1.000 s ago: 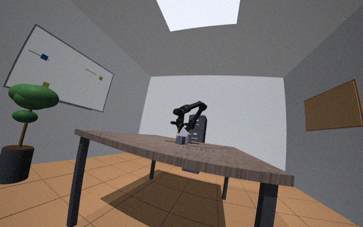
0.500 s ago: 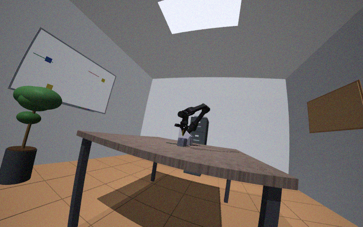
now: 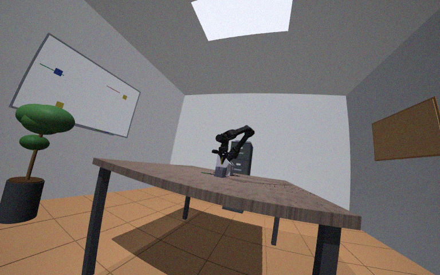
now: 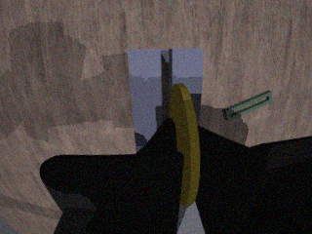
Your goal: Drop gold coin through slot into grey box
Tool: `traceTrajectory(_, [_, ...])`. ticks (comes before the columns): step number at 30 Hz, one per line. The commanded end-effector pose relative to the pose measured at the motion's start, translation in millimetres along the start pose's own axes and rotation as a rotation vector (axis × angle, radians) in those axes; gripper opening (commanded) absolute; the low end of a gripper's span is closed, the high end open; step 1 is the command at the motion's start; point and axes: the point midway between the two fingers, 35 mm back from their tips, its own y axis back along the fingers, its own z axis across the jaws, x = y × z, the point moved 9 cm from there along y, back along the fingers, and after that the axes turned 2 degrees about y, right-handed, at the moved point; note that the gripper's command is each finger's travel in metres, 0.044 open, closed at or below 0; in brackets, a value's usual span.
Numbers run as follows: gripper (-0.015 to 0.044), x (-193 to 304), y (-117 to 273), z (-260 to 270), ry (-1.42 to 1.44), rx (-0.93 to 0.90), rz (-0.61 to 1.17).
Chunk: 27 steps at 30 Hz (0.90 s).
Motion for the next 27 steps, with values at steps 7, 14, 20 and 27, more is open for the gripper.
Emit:
traceTrajectory(7, [0.0000,0,0,0,0.000,0.000,0.000])
traceTrajectory(14, [0.0000,0,-3,1,0.000,0.000,0.000])
traceTrajectory(20, [0.0000,0,-6,1,-0.003,0.000,0.000])
traceTrajectory(27, [0.0000,0,-10,1,-0.003,-0.001,0.000])
